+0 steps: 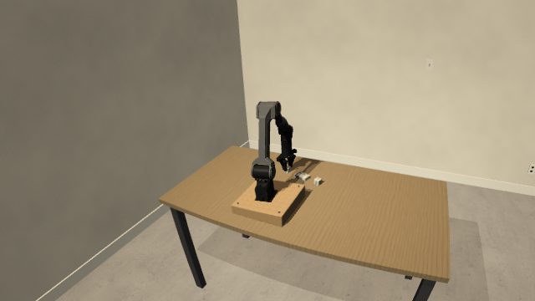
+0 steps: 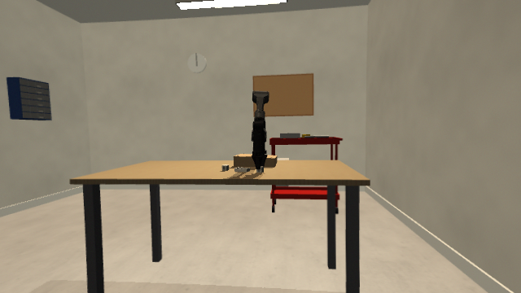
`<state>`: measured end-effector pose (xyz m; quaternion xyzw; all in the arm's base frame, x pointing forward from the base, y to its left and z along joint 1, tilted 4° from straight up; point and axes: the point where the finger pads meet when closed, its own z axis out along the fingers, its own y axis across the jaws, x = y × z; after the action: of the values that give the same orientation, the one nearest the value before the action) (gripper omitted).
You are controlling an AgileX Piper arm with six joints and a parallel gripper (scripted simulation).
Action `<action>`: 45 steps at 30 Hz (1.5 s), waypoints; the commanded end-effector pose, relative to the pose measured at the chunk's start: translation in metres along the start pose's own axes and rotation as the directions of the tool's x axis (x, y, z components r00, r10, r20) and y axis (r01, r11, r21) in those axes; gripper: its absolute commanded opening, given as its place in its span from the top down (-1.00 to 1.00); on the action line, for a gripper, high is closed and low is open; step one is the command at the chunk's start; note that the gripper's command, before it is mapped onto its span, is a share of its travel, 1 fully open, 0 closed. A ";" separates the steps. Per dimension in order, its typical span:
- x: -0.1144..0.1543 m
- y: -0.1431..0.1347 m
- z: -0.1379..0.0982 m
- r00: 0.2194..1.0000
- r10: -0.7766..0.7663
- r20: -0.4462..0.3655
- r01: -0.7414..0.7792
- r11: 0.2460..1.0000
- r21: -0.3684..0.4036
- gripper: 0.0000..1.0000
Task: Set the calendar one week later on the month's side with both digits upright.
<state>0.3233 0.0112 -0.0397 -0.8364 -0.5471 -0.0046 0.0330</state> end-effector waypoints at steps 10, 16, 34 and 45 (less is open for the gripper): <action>0.000 0.000 0.010 1.000 -0.001 0.001 0.001 1.000 0.002 -0.17; 0.000 0.000 0.009 1.000 -0.001 0.000 0.001 1.000 0.001 -0.17; 0.000 0.000 0.009 1.000 -0.001 0.000 0.001 1.000 0.001 -0.17; 0.000 0.000 0.009 1.000 -0.001 0.000 0.001 1.000 0.001 -0.17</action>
<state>0.3233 0.0117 -0.0480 -0.8364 -0.5470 -0.0048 0.0329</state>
